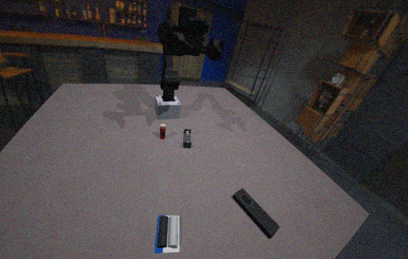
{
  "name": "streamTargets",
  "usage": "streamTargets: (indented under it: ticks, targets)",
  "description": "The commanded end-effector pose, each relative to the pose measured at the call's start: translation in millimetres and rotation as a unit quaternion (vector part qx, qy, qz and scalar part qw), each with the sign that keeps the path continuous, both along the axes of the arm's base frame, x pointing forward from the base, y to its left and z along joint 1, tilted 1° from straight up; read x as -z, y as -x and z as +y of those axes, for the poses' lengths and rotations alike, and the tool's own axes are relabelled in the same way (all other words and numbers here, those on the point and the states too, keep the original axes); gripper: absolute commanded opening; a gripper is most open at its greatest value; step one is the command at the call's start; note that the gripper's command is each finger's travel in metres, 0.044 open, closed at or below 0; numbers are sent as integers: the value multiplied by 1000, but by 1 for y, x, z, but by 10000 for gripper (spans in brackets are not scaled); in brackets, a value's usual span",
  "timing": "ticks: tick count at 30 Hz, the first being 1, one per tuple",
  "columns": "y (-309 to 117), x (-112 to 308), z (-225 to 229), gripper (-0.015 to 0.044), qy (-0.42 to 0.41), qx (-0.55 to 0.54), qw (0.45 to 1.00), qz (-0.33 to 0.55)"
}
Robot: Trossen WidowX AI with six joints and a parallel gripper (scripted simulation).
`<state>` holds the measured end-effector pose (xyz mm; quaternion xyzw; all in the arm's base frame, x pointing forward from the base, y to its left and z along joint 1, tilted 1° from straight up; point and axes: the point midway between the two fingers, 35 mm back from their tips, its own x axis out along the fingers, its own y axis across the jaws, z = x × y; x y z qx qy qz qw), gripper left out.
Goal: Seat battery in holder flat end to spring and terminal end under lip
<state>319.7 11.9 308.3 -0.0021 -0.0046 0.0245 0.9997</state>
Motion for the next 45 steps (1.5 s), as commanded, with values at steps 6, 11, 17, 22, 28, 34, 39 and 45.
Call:
streamTargets:
  ticks: [6, 11, 17, 22, 28, 34, 39, 45]
  targets:
    - [-22, 89, -22, 242, -145, 67, 960, 228]
    - [0, 177, -45, 111, -289, 209, 823, 442]
    - [58, 231, -60, 0, -378, 401, 593, 587]
    - [60, 232, -60, 0, -379, 407, 585, 590]
    - [60, 234, -60, 0, -379, 407, 585, 590]
    - [57, 288, -61, 0, -379, 407, 585, 590]
    - [59, 312, -61, 0, -379, 408, 585, 590]
    - [64, 312, -64, 0, -379, 408, 584, 590]
